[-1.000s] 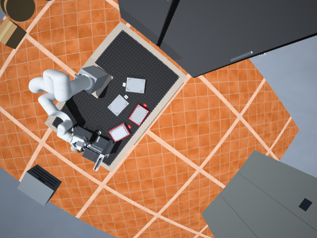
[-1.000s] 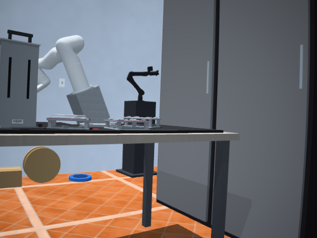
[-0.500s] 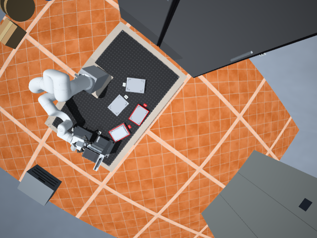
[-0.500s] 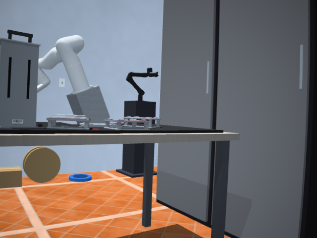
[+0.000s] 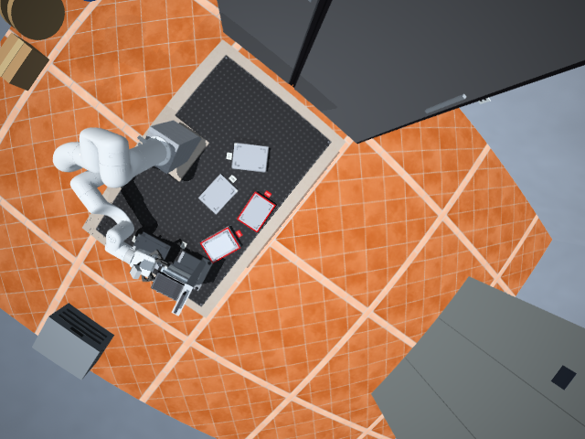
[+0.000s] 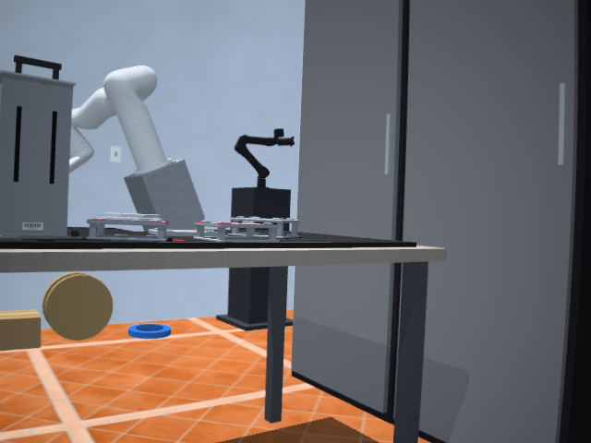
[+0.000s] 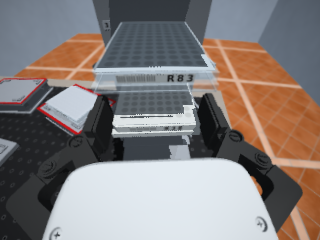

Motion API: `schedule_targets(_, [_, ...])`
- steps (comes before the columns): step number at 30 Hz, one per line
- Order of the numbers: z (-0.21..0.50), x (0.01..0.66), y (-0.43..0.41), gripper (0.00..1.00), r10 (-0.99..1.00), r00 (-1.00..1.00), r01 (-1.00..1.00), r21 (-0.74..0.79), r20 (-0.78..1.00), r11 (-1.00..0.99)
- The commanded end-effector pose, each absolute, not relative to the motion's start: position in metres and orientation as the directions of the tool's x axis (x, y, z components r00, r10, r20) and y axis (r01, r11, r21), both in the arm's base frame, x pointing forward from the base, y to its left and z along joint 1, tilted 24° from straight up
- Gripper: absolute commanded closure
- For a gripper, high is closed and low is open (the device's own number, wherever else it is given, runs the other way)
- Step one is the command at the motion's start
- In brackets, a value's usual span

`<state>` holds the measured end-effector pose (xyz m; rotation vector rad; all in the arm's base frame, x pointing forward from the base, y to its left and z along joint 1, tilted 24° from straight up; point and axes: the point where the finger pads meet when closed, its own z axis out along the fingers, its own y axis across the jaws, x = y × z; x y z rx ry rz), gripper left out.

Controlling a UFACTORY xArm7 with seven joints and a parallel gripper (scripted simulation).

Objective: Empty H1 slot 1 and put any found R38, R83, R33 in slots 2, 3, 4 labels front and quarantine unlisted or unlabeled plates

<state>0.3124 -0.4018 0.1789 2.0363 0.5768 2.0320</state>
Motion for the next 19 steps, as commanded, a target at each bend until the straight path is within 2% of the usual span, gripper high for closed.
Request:
schedule_targets(1, [0.18, 0.308, -0.402, 0.0, 0.415, -0.026, 0.127, 0.415, 0.909, -0.901])
schedule_targets(19, [0.181, 0.293, -0.404, 0.0, 0.415, -0.026, 0.127, 0.415, 0.909, -0.901])
